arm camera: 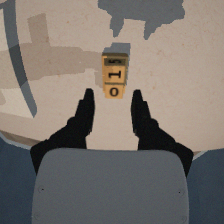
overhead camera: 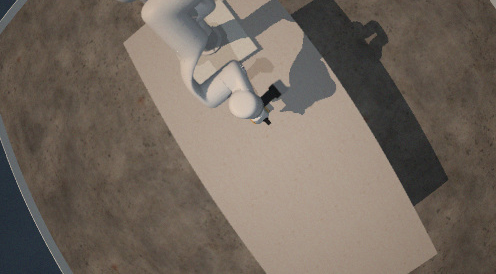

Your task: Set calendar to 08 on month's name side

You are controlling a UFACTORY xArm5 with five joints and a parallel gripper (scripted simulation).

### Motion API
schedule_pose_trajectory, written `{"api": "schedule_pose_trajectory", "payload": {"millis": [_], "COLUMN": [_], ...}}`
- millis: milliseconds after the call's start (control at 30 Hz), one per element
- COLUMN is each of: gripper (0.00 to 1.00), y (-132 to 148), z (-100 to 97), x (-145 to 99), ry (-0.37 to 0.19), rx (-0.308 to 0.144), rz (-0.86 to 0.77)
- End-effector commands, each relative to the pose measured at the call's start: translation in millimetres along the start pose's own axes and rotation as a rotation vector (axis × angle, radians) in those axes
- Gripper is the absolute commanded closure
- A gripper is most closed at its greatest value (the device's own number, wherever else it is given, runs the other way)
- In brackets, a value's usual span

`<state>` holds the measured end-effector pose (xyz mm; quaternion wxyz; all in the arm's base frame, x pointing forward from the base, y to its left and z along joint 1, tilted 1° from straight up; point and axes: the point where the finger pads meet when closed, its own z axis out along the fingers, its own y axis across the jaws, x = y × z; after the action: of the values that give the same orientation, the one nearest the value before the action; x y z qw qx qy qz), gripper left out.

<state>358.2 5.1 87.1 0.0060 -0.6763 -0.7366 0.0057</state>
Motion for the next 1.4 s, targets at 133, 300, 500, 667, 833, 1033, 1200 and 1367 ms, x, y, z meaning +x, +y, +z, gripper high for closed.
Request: {"api": "schedule_pose_trajectory", "payload": {"millis": [133,300,500,667,833,1033,1200,1367], "gripper": [0.51,0.51,0.51,0.51,0.51,0.51,0.51,0.51], "y": [1.2,1.2,1.2,1.2,1.2,1.1,1.1,1.1], "z": [-1.1,-1.1,-1.1,-0.8,0.8,5.2,9.8,15.3], "x": [-0.1,-0.1,-0.1,-0.1,-0.1,-0.1,-0.2,-0.3], "ry": [0.0,0.0,0.0,0.0,0.0,0.0,0.0,0.0], "rx": [-0.003,-0.003,-0.003,-0.003,-0.003,-0.003,-0.003,-0.003], "rz": [0.0,0.0,0.0,0.0,0.0,0.0,0.0,0.0]}}
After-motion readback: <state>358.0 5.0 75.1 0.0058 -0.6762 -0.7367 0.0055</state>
